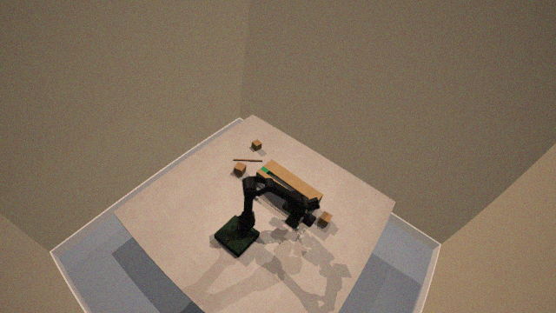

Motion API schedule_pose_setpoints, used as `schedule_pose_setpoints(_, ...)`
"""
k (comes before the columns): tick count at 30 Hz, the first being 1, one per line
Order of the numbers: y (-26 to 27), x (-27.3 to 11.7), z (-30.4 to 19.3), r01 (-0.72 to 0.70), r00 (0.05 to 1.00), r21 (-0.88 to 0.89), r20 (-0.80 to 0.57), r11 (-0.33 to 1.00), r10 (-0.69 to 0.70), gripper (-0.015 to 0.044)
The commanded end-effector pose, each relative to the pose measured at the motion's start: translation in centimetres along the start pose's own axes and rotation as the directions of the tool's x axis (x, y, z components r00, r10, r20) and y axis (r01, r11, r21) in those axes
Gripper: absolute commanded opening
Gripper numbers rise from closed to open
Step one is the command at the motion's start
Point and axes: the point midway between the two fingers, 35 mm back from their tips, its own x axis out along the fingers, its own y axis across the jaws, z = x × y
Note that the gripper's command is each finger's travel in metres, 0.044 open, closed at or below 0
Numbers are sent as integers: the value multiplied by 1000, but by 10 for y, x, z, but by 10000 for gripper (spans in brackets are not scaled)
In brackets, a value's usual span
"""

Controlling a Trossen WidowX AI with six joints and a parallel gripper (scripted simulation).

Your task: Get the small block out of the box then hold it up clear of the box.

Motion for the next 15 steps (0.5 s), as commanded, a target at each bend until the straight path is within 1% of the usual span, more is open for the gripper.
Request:
schedule_pose_setpoints(1,0,5,2,1,1000,7,0,1000,-1,285)
schedule_pose_setpoints(15,0,27,9,2,1000,7,0,1000,-2,285)
